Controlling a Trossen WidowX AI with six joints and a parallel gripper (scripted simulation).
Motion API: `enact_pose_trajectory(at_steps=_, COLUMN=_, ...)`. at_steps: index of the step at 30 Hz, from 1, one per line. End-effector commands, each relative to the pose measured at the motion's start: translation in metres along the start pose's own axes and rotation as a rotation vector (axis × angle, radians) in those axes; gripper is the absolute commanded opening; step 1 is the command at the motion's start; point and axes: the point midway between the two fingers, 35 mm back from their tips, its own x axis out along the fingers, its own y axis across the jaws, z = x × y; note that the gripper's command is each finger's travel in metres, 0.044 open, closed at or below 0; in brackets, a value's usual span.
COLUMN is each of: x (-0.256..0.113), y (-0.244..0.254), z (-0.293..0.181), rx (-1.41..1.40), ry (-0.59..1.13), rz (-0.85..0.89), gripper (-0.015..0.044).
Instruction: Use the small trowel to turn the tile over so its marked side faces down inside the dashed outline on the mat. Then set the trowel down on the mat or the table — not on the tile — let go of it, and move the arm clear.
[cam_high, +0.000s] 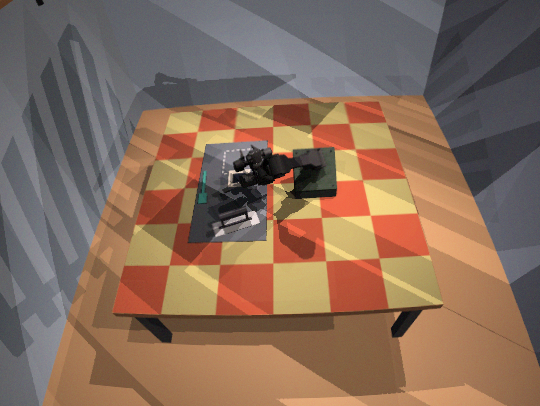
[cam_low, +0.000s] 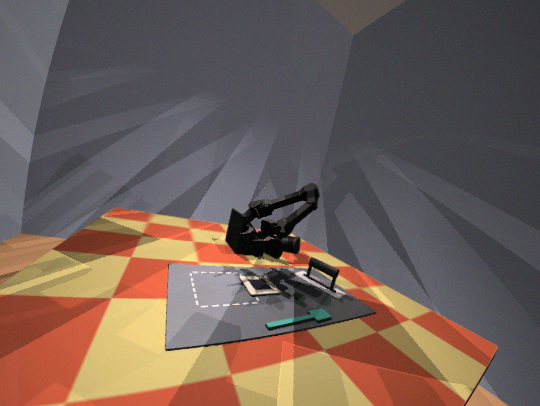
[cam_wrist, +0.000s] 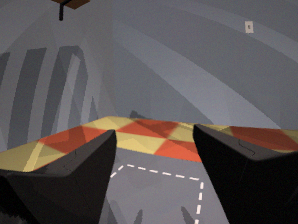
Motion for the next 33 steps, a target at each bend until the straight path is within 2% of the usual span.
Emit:
enact_pose_trajectory(at_steps=1, x=0.0, y=0.018, z=-0.01, rx=-0.076, ry=0.089, rz=0.019, gripper=0.027)
enact_pose_trajectory(at_steps=21, x=-0.027, y=0.091, z=-0.043, rx=-0.508, ry=0.551, rz=0.195, gripper=0.027)
enact_pose_trajectory(at_steps=33, x=-0.049, y=0.113, z=-0.046, rx=-0.663, ry=0.731, rz=0.307, gripper=0.027)
